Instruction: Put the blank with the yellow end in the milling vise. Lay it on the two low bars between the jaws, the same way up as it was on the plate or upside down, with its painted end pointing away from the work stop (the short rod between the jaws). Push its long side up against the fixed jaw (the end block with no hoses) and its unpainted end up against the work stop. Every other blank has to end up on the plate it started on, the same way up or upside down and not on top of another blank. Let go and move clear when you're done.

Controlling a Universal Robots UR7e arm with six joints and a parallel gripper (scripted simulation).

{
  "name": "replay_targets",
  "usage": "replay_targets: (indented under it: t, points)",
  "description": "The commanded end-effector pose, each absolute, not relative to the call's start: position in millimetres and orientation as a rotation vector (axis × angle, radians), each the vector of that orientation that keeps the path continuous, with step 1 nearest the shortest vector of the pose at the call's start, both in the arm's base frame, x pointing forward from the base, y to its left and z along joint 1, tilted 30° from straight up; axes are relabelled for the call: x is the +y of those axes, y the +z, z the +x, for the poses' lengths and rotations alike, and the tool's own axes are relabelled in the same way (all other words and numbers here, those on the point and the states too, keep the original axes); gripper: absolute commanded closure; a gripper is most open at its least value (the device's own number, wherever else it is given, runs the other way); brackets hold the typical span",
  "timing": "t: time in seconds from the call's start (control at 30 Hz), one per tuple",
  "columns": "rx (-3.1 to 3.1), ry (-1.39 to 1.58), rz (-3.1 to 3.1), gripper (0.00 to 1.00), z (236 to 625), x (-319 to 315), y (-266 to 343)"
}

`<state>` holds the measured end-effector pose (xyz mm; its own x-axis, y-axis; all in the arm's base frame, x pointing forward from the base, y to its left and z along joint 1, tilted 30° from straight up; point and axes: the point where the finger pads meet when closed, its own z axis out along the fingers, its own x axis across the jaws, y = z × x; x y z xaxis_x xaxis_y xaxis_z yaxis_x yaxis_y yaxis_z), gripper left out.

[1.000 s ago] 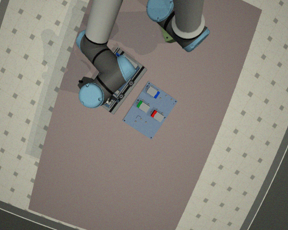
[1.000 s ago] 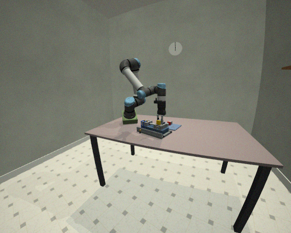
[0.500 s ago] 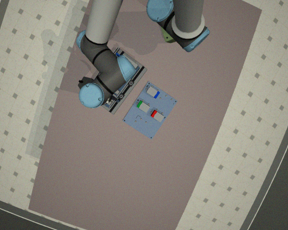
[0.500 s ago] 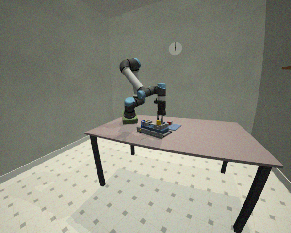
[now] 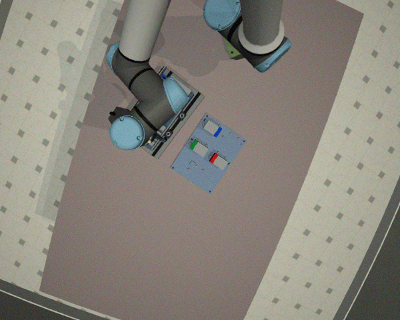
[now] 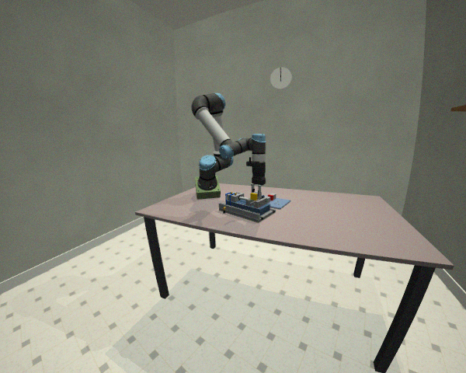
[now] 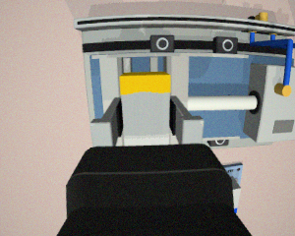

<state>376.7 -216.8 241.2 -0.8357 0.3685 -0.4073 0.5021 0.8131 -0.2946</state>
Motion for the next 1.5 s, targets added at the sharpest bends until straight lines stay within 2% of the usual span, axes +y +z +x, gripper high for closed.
replay_targets:
  t: [0.0, 1.47]
  points:
    - [2.664, -0.566, 0.660, 1.00, 376.9, -216.9, 241.7]
    - [2.664, -0.566, 0.660, 1.00, 377.9, -218.9, 237.9]
